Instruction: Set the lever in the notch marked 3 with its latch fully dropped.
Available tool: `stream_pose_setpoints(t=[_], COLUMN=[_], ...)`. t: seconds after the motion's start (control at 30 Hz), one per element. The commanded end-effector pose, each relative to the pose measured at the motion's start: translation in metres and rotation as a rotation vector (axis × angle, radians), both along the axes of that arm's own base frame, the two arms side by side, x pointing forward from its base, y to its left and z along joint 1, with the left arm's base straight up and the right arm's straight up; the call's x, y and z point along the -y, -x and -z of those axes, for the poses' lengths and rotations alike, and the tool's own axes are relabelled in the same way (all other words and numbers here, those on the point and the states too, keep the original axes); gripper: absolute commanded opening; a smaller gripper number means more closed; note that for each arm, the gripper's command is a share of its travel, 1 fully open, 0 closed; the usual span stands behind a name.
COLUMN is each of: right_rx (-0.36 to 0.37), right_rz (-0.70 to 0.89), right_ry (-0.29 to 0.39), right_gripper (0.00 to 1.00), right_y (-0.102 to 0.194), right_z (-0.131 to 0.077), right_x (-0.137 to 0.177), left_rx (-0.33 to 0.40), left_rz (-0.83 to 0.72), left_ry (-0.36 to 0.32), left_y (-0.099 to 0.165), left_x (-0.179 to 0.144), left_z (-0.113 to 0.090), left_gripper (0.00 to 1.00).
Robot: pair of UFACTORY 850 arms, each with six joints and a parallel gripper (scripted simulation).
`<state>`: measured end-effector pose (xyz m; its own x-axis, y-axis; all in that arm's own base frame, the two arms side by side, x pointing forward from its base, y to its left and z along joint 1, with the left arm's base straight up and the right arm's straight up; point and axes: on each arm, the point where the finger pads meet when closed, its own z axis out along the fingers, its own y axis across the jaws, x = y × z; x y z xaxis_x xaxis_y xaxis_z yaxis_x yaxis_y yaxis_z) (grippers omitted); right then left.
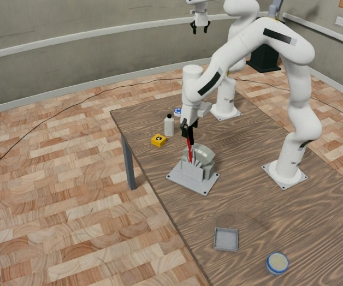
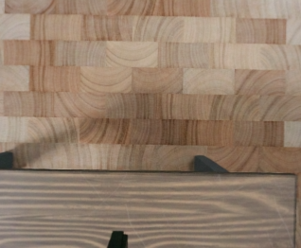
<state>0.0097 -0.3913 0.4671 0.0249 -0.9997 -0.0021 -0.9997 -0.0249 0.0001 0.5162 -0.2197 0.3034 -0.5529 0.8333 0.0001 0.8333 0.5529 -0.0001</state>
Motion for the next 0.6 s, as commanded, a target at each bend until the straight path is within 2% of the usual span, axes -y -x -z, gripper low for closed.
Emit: stream_pose_setpoints(t=[0.0,0.57], right_rx=[0.000,0.000], right_rz=[0.000,0.000], right_ry=[0.002,0.002], right_gripper=[1.00,1.00], right_y=[0.000,0.000], right_z=[-0.001,-0.001], right_x=[0.000,0.000], left_rx=[0.002,0.002], left_rz=[0.000,0.000], left_ry=[0.001,0.001], left_y=[-0.001,-0.001], left_x=[0.000,0.000], left_z=[-0.001,-0.014], left_gripper=[1.00,1.00])
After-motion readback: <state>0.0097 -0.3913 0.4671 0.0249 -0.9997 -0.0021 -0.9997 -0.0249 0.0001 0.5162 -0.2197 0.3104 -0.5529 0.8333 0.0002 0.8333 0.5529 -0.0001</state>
